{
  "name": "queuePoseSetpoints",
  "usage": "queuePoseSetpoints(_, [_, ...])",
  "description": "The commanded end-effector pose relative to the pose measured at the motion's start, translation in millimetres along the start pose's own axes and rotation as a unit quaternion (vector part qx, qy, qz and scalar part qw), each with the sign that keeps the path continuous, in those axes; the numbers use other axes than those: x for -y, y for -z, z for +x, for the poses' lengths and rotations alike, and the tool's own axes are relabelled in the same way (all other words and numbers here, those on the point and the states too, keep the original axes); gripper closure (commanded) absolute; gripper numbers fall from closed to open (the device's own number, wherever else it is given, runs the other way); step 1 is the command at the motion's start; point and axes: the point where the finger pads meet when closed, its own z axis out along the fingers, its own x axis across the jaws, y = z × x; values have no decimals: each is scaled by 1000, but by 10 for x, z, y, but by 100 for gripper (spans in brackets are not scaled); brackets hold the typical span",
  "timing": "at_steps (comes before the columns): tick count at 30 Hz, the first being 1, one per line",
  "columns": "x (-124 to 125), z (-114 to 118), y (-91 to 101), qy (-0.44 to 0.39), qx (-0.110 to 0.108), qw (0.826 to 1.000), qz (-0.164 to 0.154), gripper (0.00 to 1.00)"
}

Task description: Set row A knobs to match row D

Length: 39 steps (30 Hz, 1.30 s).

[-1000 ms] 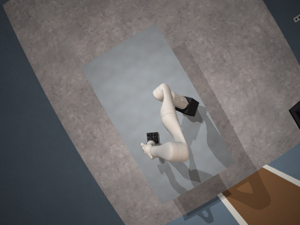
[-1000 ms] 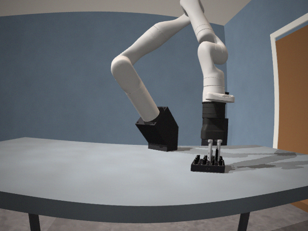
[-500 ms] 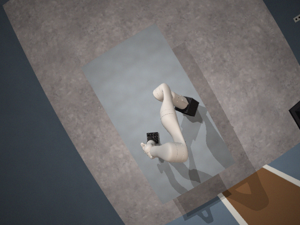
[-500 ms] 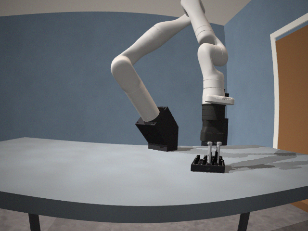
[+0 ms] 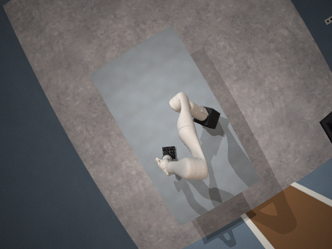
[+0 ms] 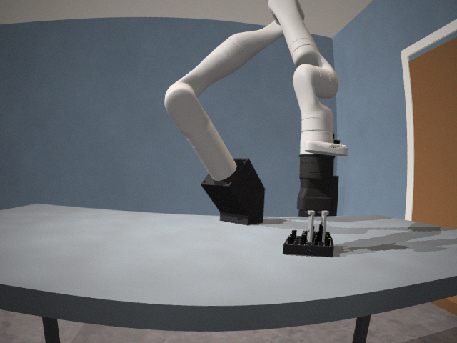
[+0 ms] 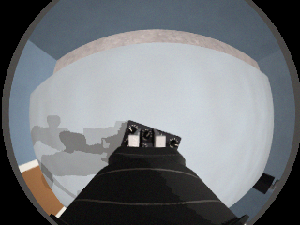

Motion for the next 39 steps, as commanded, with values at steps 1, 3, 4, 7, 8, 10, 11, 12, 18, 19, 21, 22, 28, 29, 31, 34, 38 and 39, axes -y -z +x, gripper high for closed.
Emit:
queuePoseSetpoints(1, [3,-6,6,0,1,1000,0,54])
queuePoseSetpoints(3, [3,-6,6,0,1,1000,0,54])
queuePoseSetpoints(4, [3,-6,6,0,1,1000,0,54])
queuePoseSetpoints(7, [3,-6,6,0,1,1000,0,54])
queuePoseSetpoints(8, [3,-6,6,0,1,1000,0,54])
queuePoseSetpoints(10, [3,-6,6,0,1,1000,0,54])
queuePoseSetpoints(11, [3,-6,6,0,1,1000,0,54])
queuePoseSetpoints(12, [3,-6,6,0,1,1000,0,54])
queuePoseSetpoints(18, [3,-6,6,0,1,1000,0,54])
queuePoseSetpoints(19, [3,-6,6,0,1,1000,0,70])
queuePoseSetpoints(21, [3,-6,6,0,1,1000,0,70])
queuePoseSetpoints(22, [3,-6,6,0,1,1000,0,70])
queuePoseSetpoints(28, [3,-6,6,0,1,1000,0,70])
queuePoseSetpoints(29, [3,-6,6,0,1,1000,0,70])
queuePoseSetpoints(31, [3,-6,6,0,1,1000,0,70])
queuePoseSetpoints(34, [3,-6,6,0,1,1000,0,70])
queuePoseSetpoints(38, [3,-6,6,0,1,1000,0,70])
queuePoseSetpoints(39, [3,-6,6,0,1,1000,0,70])
